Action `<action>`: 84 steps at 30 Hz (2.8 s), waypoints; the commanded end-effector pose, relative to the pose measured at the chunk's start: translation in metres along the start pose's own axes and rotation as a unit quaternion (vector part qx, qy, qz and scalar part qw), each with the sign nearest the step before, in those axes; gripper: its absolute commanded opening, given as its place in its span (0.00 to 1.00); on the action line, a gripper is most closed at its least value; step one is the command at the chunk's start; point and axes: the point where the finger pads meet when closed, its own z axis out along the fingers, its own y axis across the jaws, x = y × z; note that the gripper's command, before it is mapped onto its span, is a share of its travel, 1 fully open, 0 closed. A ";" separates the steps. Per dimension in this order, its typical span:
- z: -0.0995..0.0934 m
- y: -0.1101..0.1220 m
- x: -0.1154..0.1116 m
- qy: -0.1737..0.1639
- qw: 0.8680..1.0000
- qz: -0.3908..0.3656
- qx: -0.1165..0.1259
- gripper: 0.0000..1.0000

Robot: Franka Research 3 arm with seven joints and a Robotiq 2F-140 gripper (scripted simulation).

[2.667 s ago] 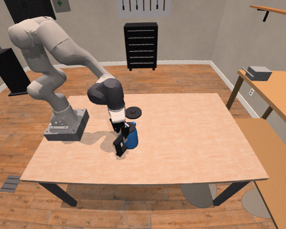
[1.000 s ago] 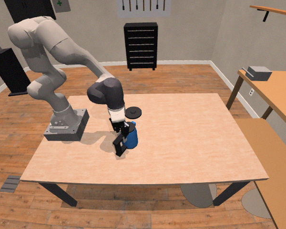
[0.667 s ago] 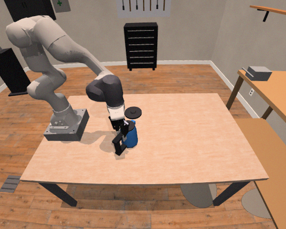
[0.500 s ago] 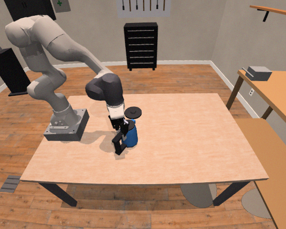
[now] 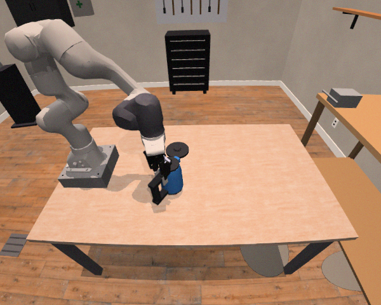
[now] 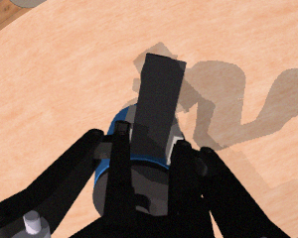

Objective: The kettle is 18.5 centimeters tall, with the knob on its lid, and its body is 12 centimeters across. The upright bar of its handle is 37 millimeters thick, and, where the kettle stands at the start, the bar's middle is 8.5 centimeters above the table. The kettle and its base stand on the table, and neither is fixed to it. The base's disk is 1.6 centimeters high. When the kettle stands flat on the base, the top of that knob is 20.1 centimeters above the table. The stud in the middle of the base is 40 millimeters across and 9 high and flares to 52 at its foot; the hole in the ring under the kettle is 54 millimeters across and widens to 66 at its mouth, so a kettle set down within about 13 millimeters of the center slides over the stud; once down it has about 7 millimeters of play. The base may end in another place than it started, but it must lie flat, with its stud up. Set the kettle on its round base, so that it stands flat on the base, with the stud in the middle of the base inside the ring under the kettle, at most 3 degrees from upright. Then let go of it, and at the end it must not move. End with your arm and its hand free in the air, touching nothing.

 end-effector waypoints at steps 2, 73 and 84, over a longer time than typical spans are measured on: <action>-0.005 -0.002 -0.002 -0.001 1.000 -0.002 0.001 0.00; -0.011 -0.005 -0.006 -0.001 1.000 -0.002 0.001 0.00; -0.011 -0.005 -0.006 -0.001 1.000 -0.002 0.001 0.00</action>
